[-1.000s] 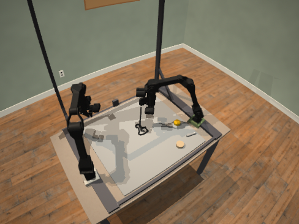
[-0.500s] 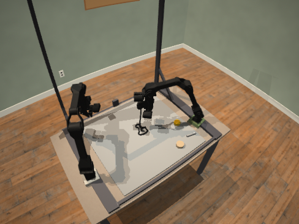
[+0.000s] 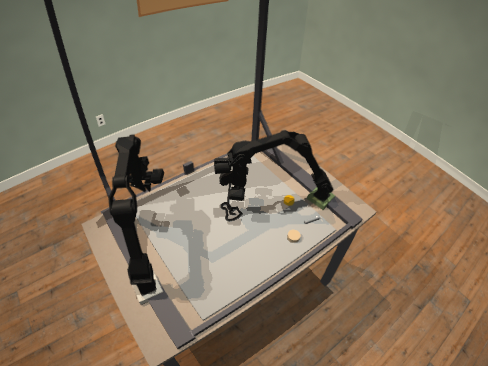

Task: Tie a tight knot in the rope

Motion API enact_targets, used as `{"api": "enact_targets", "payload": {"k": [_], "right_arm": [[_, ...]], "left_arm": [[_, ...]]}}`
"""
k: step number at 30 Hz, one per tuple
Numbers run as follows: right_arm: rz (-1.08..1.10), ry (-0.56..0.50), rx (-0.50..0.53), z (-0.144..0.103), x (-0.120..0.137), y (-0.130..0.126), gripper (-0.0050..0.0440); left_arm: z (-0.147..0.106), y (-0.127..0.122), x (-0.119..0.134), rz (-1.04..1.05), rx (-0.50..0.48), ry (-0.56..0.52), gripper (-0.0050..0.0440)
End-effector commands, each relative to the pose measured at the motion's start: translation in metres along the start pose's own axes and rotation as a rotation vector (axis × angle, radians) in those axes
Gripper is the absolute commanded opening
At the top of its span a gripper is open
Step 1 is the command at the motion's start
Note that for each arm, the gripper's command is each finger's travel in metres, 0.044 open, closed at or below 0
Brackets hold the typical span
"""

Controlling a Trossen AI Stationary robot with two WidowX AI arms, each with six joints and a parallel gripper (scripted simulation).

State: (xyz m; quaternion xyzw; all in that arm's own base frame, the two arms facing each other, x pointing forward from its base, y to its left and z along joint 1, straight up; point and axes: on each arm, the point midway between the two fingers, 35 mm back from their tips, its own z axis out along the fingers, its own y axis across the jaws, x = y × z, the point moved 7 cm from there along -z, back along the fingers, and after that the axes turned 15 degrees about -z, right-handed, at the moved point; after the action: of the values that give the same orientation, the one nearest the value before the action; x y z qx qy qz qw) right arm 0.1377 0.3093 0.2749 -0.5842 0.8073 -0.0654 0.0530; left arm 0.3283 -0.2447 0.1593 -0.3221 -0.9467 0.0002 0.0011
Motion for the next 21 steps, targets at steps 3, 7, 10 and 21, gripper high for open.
{"api": "enact_targets", "payload": {"k": [3, 7, 10, 21], "right_arm": [[0.007, -0.024, 0.003, -0.008, 0.003, -0.001, 0.0085], [0.007, -0.024, 0.003, -0.008, 0.003, -0.001, 0.0085], [0.007, -0.024, 0.003, -0.008, 0.003, -0.001, 0.0085], [0.007, -0.024, 0.003, -0.008, 0.003, -0.001, 0.0085]], "left_arm": [[-0.003, 0.009, -0.01, 0.002, -0.002, -0.03, 0.0085], [0.001, 0.017, -0.016, 0.002, -0.003, -0.03, 0.0085], [0.003, 0.02, -0.019, 0.002, -0.003, -0.03, 0.0085], [0.012, 0.034, -0.031, 0.002, -0.004, -0.031, 0.0085]]}}
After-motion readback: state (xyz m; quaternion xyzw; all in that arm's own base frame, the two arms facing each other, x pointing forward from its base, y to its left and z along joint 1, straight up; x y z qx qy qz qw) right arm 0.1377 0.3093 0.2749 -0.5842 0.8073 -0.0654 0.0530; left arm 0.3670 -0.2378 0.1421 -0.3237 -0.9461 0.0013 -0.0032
